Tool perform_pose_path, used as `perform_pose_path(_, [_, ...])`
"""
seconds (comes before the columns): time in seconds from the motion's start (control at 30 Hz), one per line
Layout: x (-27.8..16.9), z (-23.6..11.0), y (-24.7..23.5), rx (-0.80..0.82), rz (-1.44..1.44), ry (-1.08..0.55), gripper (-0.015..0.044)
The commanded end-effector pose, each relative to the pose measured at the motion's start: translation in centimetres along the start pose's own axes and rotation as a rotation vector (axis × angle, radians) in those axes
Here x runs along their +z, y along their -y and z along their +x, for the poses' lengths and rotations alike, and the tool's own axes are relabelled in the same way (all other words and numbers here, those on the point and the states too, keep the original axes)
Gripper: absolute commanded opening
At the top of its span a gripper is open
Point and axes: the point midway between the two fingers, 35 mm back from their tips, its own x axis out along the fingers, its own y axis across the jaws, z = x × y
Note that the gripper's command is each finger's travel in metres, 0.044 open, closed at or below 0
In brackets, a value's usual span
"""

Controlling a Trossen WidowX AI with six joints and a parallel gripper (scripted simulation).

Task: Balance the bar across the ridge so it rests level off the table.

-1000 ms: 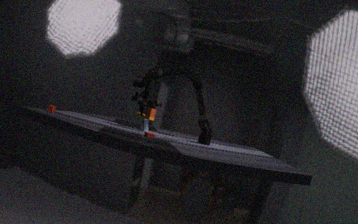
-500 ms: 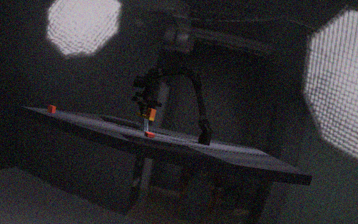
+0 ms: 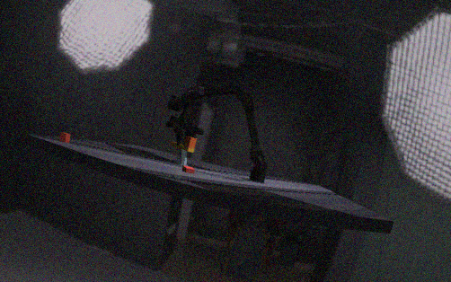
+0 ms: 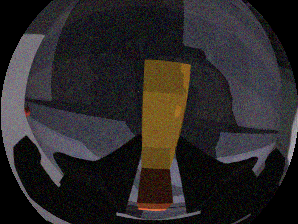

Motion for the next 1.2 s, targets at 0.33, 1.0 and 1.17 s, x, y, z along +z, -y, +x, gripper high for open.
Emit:
perform_pose_path(0.33, [-0.01,0.18,0.01,-0.001,-0.002,0.001,0.0])
perform_pose_path(1.0, [-0.02,0.34,0.02,-0.001,-0.002,0.001,0.0])
perform_pose_path(1.17, [-0.02,0.39,0.03,-0.001,-0.002,0.001,0.0])
